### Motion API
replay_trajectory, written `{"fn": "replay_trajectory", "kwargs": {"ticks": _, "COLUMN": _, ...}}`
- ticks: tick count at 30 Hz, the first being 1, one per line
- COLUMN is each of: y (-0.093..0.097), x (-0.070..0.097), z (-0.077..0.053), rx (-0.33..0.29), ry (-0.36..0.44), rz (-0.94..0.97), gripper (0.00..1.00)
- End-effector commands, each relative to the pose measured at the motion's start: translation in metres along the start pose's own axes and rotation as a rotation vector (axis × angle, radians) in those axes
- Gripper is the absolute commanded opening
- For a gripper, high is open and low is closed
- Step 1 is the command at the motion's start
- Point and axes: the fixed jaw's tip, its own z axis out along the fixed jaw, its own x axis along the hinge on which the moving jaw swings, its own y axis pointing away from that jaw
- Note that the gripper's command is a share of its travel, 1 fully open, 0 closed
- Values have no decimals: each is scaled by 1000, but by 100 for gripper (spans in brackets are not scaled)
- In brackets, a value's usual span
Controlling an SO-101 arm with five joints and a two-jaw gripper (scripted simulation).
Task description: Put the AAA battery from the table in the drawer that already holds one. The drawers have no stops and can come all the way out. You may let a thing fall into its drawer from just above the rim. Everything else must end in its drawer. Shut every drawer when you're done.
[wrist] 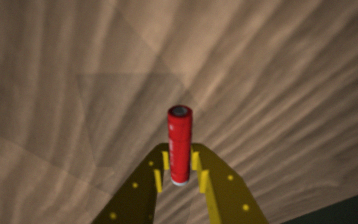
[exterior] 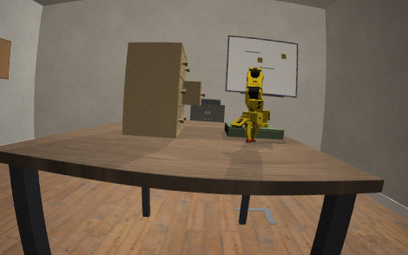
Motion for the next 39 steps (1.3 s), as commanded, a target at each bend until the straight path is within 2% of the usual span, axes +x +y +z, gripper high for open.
{"fn": "replay_trajectory", "kwargs": {"ticks": 1, "y": -3, "x": 3, "z": 4, "rx": 10, "ry": 14, "rz": -1, "gripper": 0}}
{"fn": "replay_trajectory", "kwargs": {"ticks": 4, "y": -3, "x": 3, "z": 4, "rx": 10, "ry": 14, "rz": -1, "gripper": 0}}
{"fn": "replay_trajectory", "kwargs": {"ticks": 30, "y": -2, "x": 2, "z": -51, "rx": 10, "ry": 14, "rz": -1, "gripper": 0}}
{"fn": "replay_trajectory", "kwargs": {"ticks": 39, "y": -4, "x": 3, "z": -51, "rx": 10, "ry": 14, "rz": -17, "gripper": 0}}
